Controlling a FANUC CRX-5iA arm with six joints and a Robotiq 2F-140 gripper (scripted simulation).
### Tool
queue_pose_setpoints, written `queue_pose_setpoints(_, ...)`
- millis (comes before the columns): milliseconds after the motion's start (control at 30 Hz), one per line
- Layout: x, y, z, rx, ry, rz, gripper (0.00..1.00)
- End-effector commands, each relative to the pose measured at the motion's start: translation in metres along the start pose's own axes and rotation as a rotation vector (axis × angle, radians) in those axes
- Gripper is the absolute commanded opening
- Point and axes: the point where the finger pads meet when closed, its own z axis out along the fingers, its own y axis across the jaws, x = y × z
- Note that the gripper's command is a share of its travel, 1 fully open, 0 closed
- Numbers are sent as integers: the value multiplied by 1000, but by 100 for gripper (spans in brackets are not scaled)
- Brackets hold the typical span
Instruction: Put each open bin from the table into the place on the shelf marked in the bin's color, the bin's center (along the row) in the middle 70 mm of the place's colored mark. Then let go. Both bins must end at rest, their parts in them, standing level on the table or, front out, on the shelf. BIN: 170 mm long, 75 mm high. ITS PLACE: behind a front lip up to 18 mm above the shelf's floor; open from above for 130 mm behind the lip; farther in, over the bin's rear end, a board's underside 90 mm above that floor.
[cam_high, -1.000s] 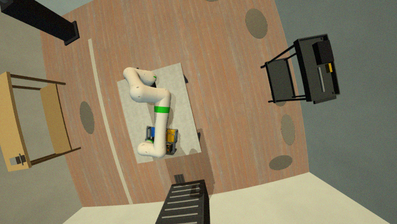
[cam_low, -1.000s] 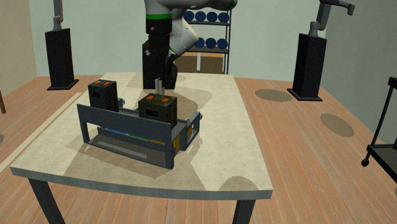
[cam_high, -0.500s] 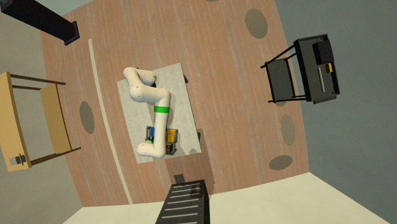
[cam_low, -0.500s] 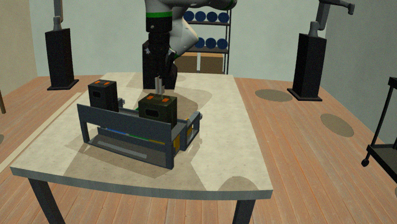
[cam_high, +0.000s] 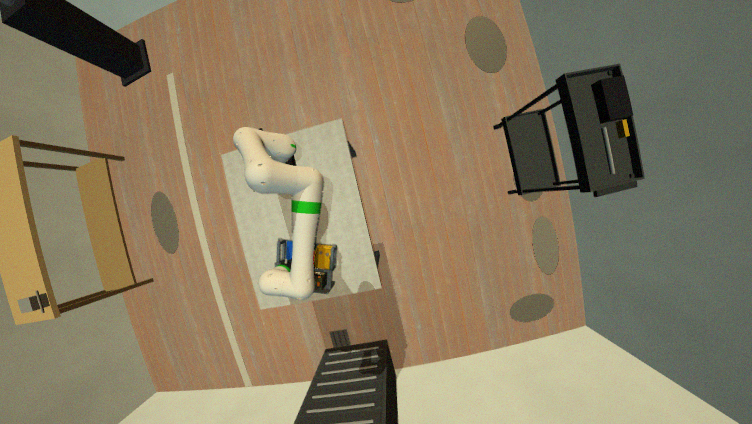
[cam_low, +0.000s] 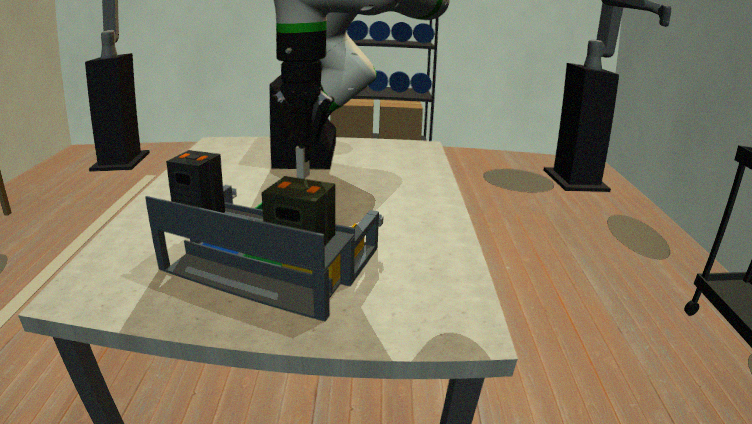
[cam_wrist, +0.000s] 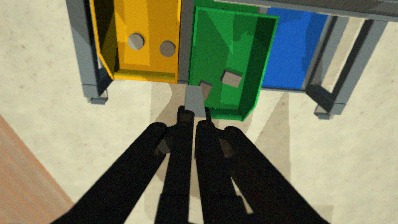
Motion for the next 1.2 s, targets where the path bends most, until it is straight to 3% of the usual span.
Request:
queue_pose_setpoints(0, 0, 0, 0, 0, 1, 0, 0)
queue_pose_setpoints(933, 0, 0, 0, 0, 1, -4, 0)
queue_pose_setpoints(1167, -8, 3, 2, 1, 4, -125, 0)
